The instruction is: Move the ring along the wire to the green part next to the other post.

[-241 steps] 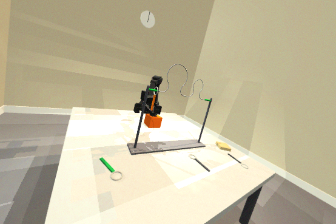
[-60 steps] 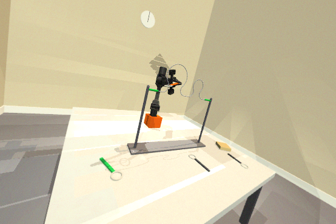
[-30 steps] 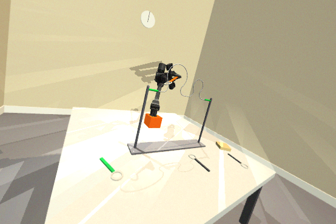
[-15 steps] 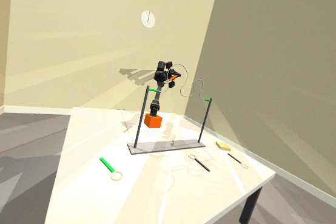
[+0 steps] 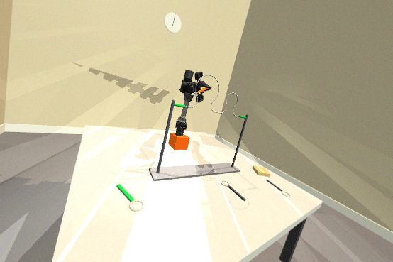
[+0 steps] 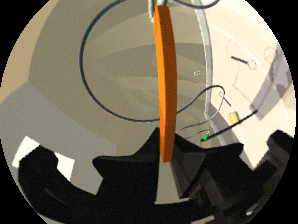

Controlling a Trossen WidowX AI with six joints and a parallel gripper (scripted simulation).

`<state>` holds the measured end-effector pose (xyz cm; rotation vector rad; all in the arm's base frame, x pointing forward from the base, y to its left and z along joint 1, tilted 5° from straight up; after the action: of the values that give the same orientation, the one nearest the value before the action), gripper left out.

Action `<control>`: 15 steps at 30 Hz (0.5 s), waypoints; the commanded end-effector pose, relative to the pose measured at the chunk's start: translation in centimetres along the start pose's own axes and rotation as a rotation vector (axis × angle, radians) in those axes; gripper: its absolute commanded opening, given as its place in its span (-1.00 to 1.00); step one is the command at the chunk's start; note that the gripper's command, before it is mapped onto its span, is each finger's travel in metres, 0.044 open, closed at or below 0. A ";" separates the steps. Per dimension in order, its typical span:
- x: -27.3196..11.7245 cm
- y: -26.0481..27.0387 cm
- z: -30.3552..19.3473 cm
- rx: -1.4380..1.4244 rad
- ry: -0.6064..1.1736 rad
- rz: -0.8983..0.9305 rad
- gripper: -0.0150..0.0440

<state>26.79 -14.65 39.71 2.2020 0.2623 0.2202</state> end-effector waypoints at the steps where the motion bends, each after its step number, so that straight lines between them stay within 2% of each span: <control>1: 0.0 0.3 -0.3 -0.040 -0.001 -0.017 -1.00; 15: 0.1 0.1 -0.3 -0.133 -0.024 -0.074 -1.00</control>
<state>26.81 -14.58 39.66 2.0955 0.3003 0.1678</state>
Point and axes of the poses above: the point midway between the two fingers, 35 mm back from their tips, its own x axis out along the fingers, its own y axis across the jaws, z = x × y, the point moved 4 cm from there along -x, back along the fingers, and after that the axes turned 12 degrees about x, right-handed, at the moved point
